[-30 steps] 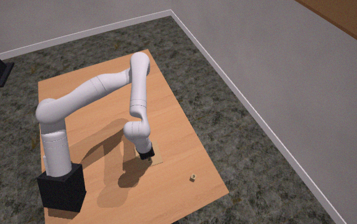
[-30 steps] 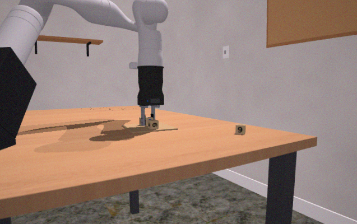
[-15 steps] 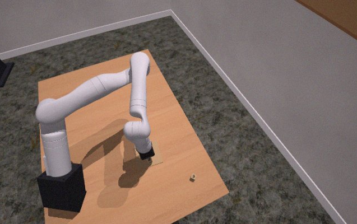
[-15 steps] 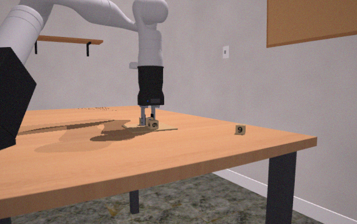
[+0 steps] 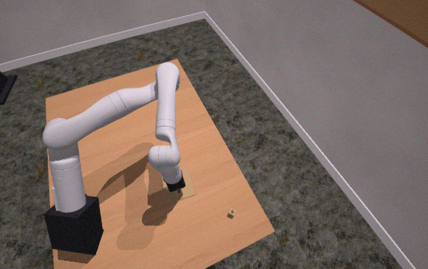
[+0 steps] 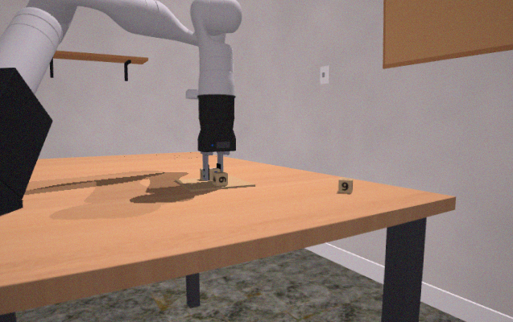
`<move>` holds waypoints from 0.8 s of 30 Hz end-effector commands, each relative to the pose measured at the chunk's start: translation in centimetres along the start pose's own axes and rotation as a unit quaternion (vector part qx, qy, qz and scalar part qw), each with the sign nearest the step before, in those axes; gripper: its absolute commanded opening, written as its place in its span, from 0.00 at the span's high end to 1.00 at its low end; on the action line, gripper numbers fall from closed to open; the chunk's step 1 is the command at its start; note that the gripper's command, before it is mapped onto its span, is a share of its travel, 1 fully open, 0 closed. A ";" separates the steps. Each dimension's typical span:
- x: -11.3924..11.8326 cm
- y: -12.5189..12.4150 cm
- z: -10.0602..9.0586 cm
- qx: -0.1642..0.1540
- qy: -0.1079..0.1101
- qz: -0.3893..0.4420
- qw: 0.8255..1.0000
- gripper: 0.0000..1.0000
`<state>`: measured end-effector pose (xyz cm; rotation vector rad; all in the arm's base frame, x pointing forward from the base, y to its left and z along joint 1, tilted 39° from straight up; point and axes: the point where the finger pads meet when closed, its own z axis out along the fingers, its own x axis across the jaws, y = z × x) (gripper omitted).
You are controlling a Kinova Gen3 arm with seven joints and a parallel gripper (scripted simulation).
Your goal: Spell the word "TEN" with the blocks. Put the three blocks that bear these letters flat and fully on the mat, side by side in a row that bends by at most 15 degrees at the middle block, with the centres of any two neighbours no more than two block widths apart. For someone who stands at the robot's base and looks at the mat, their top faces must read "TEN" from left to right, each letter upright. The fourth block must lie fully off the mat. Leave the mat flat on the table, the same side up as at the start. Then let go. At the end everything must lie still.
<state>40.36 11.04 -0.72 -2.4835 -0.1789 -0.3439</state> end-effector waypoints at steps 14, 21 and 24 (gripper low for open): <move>0.1 0.0 0.0 0.000 0.001 0.000 1.000 0.51; 0.1 0.0 0.1 0.000 0.001 0.000 1.000 0.51; 0.1 0.0 0.2 0.000 0.001 0.000 1.000 0.51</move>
